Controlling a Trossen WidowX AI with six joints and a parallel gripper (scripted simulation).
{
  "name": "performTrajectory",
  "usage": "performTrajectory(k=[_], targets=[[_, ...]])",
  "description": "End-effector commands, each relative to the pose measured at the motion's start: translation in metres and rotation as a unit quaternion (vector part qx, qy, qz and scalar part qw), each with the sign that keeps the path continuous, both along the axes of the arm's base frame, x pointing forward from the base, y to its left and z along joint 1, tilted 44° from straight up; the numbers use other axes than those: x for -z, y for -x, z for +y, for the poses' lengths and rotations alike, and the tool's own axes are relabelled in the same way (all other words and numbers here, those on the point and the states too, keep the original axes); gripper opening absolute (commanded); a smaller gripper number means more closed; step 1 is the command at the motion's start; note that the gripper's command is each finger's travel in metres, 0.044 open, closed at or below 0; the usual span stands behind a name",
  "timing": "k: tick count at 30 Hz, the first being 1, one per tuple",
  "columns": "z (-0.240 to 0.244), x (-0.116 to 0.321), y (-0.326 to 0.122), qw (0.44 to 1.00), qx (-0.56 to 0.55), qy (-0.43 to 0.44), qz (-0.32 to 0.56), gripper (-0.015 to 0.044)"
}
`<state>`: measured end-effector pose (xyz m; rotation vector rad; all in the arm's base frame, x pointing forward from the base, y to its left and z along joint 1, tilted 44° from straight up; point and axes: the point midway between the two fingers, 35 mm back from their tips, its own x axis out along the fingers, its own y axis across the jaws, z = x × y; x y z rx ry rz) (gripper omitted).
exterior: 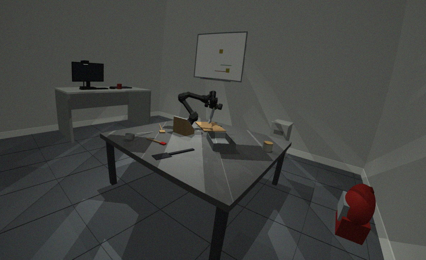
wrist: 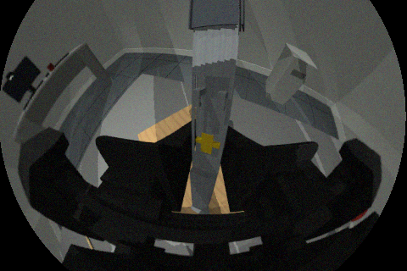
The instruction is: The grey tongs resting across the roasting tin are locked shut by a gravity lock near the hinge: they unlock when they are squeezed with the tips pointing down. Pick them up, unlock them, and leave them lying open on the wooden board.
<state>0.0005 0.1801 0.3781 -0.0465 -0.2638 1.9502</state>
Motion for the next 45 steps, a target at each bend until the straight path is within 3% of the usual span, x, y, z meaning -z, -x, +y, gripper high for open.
performTrajectory(k=[1, 24, 45], targets=[[0.007, -0.01, -0.003, 1.0, 0.009, 0.002, 0.016, -0.015], [0.037, -0.026, -0.005, 0.992, 0.065, 0.095, 0.06, -0.015], [0.04, -0.004, 0.009, 0.963, 0.099, 0.248, -0.023, -0.015]])
